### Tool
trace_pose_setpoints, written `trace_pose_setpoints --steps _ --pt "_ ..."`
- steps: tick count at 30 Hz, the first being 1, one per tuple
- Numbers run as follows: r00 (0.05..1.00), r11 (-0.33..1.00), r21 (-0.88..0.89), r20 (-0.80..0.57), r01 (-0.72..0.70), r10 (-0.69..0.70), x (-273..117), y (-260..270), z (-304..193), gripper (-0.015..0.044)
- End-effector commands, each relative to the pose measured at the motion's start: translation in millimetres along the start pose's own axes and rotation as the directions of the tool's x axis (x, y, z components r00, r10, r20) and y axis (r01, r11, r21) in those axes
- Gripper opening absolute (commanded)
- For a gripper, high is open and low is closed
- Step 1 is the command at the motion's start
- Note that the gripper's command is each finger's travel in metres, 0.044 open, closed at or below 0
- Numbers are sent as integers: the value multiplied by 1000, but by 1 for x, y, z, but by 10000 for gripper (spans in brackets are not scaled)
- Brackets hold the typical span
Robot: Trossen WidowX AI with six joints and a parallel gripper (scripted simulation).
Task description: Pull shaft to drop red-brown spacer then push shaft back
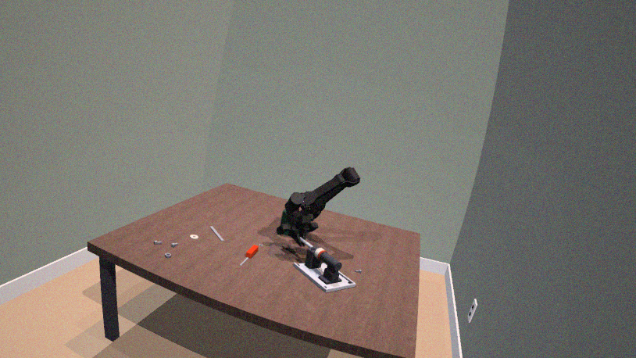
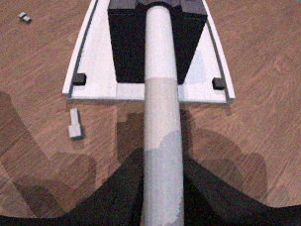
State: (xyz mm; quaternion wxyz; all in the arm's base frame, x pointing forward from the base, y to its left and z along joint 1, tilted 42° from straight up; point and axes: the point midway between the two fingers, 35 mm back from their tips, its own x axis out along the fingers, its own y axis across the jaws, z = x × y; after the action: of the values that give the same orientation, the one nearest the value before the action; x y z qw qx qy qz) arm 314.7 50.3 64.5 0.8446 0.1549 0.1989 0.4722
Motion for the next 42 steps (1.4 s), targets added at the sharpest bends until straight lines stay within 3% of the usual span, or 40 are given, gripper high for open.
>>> trace_pose_setpoints --steps 1,42 --pt "1000 1000 -2 2 -2 2 -1 0 -1 0" --pt "1000 1000 -2 1 -2 2 -4 0 -4 0"
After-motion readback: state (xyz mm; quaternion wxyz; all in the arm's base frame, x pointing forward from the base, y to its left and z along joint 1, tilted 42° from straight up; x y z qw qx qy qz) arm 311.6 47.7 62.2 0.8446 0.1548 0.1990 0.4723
